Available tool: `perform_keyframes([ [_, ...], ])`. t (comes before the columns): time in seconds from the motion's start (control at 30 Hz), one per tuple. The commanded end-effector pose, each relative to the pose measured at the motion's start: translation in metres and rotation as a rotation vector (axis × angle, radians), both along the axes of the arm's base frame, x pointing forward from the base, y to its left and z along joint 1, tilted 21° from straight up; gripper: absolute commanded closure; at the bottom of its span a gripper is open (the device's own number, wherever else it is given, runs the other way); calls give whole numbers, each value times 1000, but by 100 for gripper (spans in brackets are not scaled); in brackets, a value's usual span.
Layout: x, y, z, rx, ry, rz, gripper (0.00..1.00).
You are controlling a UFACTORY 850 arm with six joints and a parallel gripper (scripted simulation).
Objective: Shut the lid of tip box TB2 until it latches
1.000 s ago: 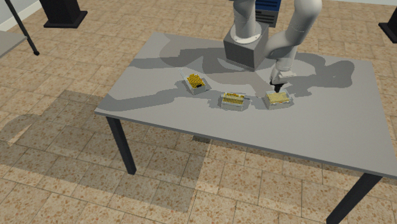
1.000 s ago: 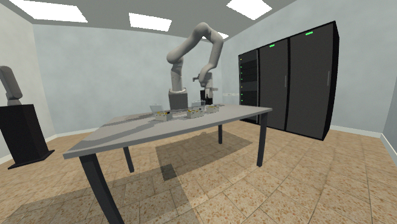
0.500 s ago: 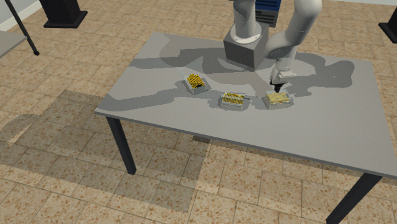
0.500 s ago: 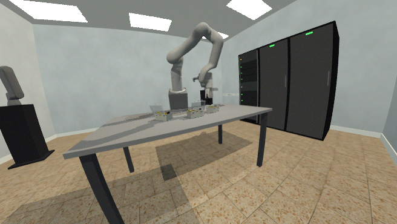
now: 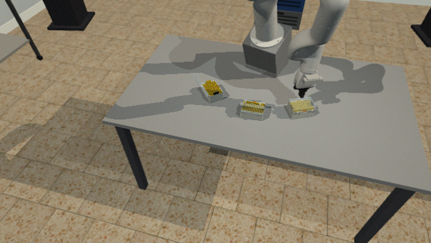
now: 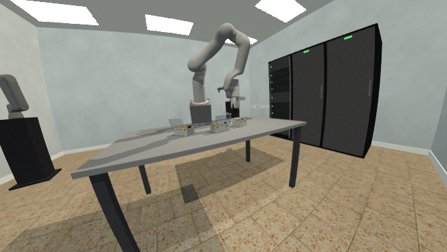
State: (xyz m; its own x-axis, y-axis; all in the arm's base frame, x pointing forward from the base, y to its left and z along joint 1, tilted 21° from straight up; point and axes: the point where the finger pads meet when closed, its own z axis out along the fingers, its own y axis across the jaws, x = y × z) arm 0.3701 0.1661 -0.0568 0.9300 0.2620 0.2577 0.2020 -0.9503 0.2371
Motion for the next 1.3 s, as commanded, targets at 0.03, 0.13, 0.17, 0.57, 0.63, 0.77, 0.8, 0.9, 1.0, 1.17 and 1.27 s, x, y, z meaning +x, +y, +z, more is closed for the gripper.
perform_keyframes([
  [0.03, -3, 2, 9, 0, -1, 0, 100],
  [0.13, -3, 2, 10, 0, -1, 0, 100],
  [0.17, -4, 2, 12, 0, -1, 0, 100],
  [0.57, -9, 5, 28, 0, -1, 0, 100],
  [0.63, -9, 5, 28, 0, -1, 0, 100],
  [0.77, -9, 5, 28, 0, -1, 0, 100],
  [0.8, -9, 5, 28, 0, -1, 0, 100],
  [0.9, -9, 5, 28, 0, -1, 0, 100],
  [1.0, -9, 5, 28, 0, 0, 0, 100],
  [1.17, -9, 5, 28, 0, 0, 0, 100],
  [1.27, -9, 5, 28, 0, 0, 0, 100],
])
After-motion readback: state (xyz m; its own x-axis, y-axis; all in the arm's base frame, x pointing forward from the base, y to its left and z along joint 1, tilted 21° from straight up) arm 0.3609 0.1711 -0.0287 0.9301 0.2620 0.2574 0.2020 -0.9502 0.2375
